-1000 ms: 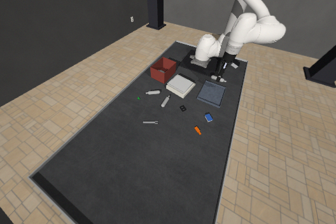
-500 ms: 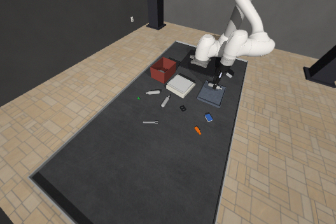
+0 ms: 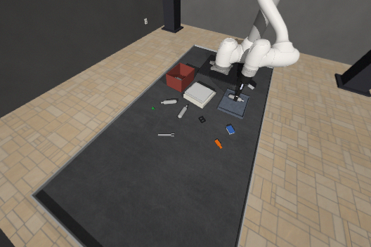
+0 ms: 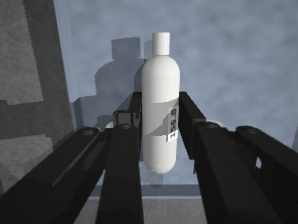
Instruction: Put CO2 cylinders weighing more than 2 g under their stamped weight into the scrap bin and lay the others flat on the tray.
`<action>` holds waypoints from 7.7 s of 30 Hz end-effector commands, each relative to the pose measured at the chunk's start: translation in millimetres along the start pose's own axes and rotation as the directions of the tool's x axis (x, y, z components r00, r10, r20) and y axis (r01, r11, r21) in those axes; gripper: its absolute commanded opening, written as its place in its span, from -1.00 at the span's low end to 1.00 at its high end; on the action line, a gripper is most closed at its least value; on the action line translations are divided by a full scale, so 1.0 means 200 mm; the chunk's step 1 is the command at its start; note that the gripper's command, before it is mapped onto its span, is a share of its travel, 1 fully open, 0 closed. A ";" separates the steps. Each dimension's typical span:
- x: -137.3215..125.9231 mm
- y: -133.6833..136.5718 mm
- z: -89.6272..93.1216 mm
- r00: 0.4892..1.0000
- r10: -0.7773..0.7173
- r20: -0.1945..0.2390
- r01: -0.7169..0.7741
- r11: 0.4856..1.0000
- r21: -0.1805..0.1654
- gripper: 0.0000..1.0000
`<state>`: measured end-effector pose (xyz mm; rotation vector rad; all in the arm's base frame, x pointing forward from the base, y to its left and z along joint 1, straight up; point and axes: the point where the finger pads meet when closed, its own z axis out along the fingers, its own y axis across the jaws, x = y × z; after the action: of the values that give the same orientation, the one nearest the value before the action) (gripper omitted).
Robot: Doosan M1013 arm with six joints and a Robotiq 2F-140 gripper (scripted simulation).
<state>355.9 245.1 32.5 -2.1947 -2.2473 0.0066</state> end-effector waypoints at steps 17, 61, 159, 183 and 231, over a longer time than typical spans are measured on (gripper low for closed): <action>0.00 0.00 0.00 1.000 0.000 -0.001 0.000 1.000 -0.001 -0.19; 0.00 0.00 -0.48 1.000 0.000 -0.001 0.000 1.000 -0.001 -0.19; -2.18 1.48 0.02 0.799 -0.601 0.001 0.601 0.799 -0.001 -0.19; -2.18 1.48 -0.10 0.799 -0.601 0.001 0.601 0.799 -0.001 -0.80; -1.49 0.80 -0.83 0.998 0.070 -0.008 -0.070 0.998 0.000 -0.80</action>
<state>556.8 -77.8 198.0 -2.0490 -2.3383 -0.0327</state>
